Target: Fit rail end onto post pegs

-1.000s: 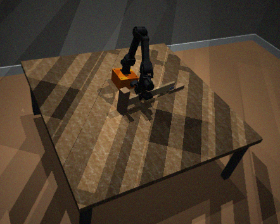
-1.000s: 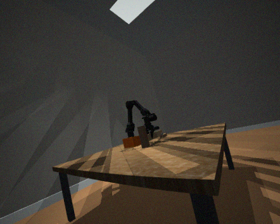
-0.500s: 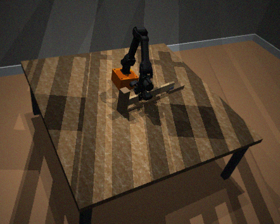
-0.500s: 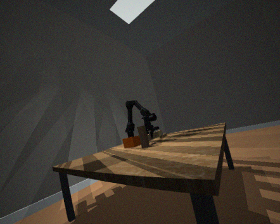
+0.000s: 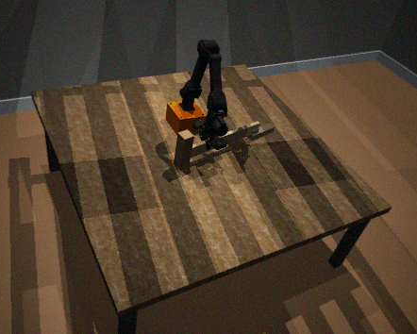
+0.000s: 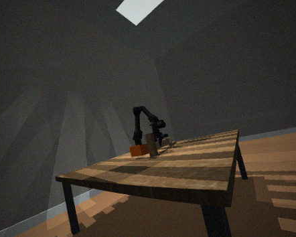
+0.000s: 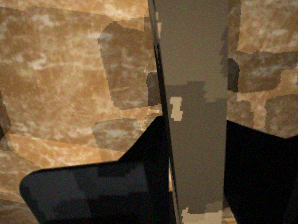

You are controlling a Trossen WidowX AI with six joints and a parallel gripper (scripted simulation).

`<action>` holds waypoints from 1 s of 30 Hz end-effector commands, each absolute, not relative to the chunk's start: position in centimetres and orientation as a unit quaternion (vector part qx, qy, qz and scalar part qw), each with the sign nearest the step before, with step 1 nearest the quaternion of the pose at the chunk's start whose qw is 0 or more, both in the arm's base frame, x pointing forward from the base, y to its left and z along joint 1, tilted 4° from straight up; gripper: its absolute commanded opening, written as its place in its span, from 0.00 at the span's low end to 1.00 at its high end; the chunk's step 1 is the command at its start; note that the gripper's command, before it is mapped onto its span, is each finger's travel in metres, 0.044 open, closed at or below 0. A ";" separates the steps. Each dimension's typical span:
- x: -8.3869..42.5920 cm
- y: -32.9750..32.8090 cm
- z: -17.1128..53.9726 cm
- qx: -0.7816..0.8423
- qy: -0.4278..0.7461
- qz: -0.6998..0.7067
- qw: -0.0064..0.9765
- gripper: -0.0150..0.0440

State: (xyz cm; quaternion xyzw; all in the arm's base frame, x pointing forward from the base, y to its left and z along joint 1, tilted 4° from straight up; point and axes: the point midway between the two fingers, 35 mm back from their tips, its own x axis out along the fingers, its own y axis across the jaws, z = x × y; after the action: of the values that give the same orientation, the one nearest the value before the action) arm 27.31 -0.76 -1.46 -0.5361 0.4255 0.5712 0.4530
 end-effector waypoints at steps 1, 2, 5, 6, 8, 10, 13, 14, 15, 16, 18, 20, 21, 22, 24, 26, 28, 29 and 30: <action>27.7 -1.0 -1.3 -0.540 0.424 0.568 0.454 0.25; 27.3 -0.8 -1.5 -0.536 0.425 0.571 0.453 0.30; 27.3 -0.8 -1.5 -0.536 0.425 0.571 0.453 0.43; 27.3 -0.8 -1.5 -0.536 0.425 0.571 0.453 0.48; 27.3 -0.8 -1.5 -0.536 0.425 0.571 0.453 0.57; 27.3 -0.8 -1.5 -0.536 0.425 0.571 0.453 0.65; 27.3 -0.8 -1.5 -0.536 0.425 0.571 0.453 0.79; 27.3 -0.8 -1.5 -0.536 0.425 0.571 0.453 0.83; 27.3 -0.8 -1.5 -0.536 0.425 0.571 0.453 0.88; 27.3 -0.8 -1.5 -0.536 0.425 0.571 0.453 0.92; 27.3 -0.8 -1.5 -0.536 0.425 0.571 0.453 1.00; 27.3 -0.8 -1.5 -0.536 0.425 0.571 0.453 1.00; 27.3 -0.8 -1.5 -0.536 0.425 0.571 0.453 1.00; 27.3 -0.8 -1.5 -0.536 0.425 0.571 0.453 1.00; 27.2 -0.1 -0.7 -0.537 0.425 0.571 0.453 1.00; 26.8 1.4 1.0 -0.539 0.423 0.569 0.455 1.00; 26.6 2.0 1.7 -0.539 0.423 0.569 0.455 1.00; 26.6 2.0 1.7 -0.539 0.423 0.569 0.455 1.00; 26.6 2.0 1.7 -0.539 0.423 0.569 0.455 1.00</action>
State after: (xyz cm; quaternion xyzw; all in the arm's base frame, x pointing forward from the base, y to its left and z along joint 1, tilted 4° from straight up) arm 26.44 1.70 0.89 -0.5377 0.4230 0.5747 0.4492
